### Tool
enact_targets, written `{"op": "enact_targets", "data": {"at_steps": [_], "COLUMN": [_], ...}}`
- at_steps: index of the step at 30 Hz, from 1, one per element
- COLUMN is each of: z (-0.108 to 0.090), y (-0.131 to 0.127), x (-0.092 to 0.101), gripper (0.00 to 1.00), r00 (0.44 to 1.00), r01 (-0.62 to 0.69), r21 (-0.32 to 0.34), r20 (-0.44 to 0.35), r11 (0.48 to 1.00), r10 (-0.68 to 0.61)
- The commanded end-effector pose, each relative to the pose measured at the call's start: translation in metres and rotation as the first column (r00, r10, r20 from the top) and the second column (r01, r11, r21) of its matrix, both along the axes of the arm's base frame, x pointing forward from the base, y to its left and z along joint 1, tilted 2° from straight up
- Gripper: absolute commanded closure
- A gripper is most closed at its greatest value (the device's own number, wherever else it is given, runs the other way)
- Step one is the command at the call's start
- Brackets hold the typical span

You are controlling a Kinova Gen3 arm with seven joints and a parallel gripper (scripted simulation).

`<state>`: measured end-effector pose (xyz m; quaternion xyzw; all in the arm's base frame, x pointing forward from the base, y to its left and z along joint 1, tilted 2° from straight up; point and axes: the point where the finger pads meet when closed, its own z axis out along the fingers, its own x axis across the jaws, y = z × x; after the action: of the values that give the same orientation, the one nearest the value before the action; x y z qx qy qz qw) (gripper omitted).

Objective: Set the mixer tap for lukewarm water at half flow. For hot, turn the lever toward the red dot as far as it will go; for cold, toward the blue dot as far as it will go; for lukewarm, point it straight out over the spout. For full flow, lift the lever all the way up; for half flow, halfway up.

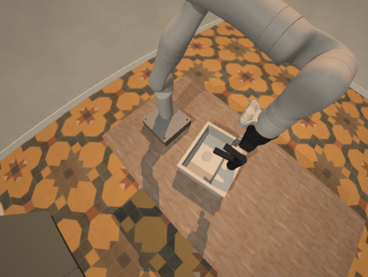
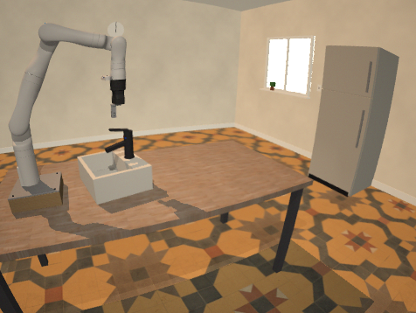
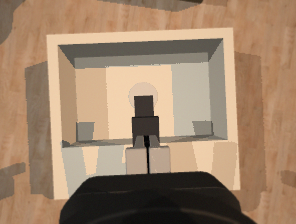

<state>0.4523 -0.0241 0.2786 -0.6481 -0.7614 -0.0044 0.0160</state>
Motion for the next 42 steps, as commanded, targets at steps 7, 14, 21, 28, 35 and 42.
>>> {"op": "enact_targets", "data": {"at_steps": [7, 14, 21, 28, 35, 42], "z": [0.0008, 0.0007, 0.0005, 0.0003, -0.0001, -0.0004], "y": [-0.0002, -0.0009, -0.0024, -0.0041, -0.0072, -0.0099], "x": [0.0002, -0.0002, -0.0009, -0.0016, -0.0028, -0.0035], "gripper": [1.0, 1.0, 1.0, 1.0, 1.0, 1.0], "r00": [1.0, 1.0, 0.996, 0.99, 0.966, 0.933], "r01": [-0.006, -0.03, -0.084, -0.144, -0.258, -0.359], "r21": [0.0, 0.001, 0.003, 0.005, 0.009, 0.012], "r20": [0.002, 0.002, 0.003, 0.004, 0.006, 0.008], "r11": [1.0, 1.0, 0.996, 0.99, 0.966, 0.933], "r10": [0.006, 0.03, 0.084, 0.144, 0.258, 0.359]}}
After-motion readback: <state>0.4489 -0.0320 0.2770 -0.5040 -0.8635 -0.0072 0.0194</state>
